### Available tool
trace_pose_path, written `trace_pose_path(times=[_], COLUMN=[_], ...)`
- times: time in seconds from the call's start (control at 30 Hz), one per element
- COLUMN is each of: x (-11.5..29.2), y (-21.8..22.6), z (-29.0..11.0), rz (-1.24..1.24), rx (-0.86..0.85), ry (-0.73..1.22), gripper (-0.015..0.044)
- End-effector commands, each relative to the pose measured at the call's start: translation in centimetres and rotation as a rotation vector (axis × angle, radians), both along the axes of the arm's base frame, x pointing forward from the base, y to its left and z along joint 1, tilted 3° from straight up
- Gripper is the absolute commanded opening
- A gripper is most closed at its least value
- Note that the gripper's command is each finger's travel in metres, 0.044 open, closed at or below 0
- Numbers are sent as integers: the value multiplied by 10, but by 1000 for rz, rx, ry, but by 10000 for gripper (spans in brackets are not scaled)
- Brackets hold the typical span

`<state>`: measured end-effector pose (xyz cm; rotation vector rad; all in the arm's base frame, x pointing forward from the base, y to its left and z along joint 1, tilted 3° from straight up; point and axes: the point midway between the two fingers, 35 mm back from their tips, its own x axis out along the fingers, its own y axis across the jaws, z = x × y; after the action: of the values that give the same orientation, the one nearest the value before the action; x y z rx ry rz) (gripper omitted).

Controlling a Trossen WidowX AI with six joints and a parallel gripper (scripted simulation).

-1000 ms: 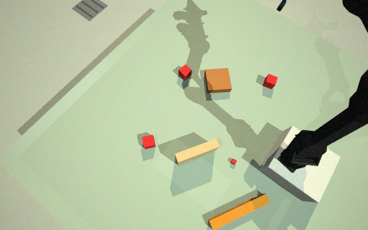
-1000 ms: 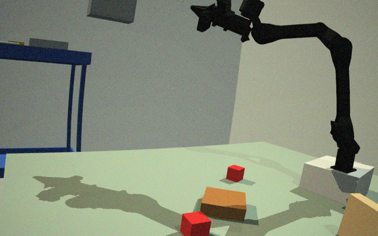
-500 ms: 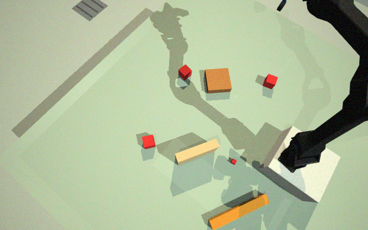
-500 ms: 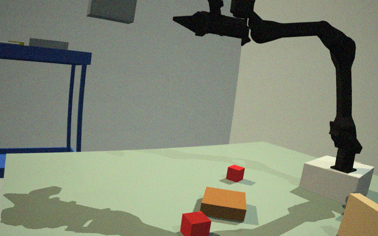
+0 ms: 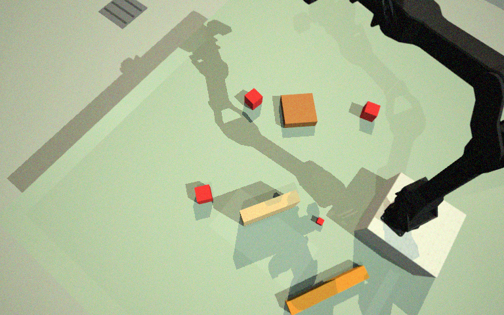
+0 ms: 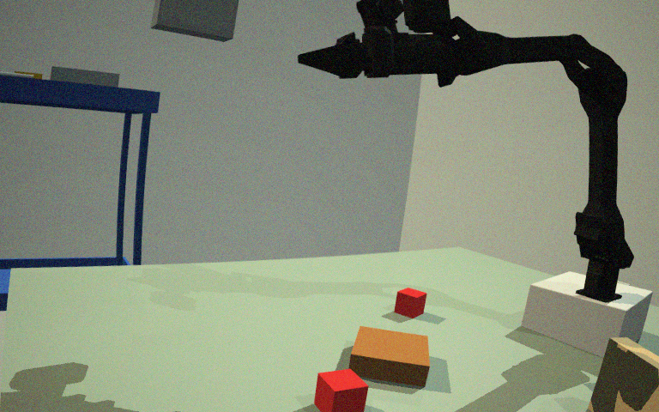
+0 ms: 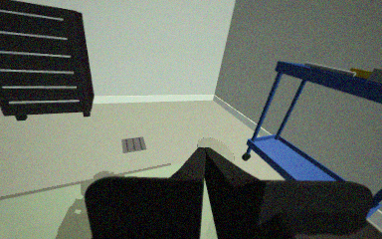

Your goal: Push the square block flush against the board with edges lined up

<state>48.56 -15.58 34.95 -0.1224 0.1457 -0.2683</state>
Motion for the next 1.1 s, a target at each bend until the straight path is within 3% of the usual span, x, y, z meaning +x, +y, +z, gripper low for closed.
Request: trace_pose_path(times=[0.0,0.57,1.07], x=[2,-4,-88], y=[21,180,316], z=[-12,-108,-194], rz=[31,226,201], rx=[47,396,641], ry=[32,352,785], gripper=[0,0,0])
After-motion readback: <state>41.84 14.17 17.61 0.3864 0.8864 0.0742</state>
